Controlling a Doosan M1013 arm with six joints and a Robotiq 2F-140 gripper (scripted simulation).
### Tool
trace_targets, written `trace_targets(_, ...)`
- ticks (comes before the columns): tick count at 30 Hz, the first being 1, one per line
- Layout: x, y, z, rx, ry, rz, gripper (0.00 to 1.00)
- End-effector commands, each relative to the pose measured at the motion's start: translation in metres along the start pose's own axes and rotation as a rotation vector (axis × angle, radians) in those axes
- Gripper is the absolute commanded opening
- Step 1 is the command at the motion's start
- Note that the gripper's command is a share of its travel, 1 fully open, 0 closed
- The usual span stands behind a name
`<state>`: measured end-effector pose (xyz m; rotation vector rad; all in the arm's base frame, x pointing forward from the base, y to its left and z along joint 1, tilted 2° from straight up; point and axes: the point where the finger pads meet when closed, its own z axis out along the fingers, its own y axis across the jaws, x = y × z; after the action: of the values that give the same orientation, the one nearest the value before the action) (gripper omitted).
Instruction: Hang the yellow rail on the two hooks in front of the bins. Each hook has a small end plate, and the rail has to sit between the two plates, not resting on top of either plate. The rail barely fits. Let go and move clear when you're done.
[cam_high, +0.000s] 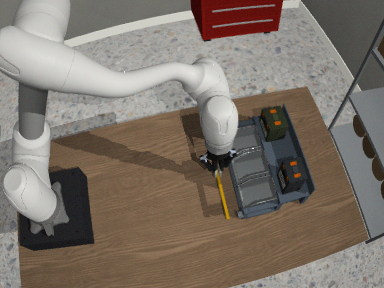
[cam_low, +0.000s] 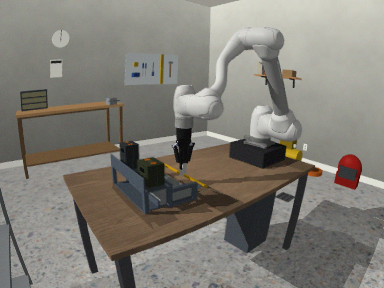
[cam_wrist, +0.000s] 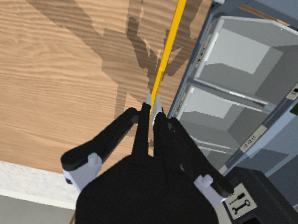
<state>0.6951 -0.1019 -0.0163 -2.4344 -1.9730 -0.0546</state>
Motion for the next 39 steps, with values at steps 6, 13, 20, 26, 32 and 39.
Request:
trace_targets(6,-0.001,0.008,-0.027,-0.001,0.000,-0.001,0.10)
trace_targets(13,0.000,0.008,-0.030,-0.002,0.001,-0.001,0.10)
trace_targets(20,-0.002,0.016,-0.060,-0.001,0.000,-0.001,0.10)
trace_targets(26,-0.002,0.016,-0.060,-0.001,0.000,-0.001,0.10)
trace_targets(32,-0.002,0.014,-0.054,-0.002,0.001,-0.001,0.10)
trace_targets(39,-0.003,0.014,-0.052,-0.001,0.000,-0.001,0.10)
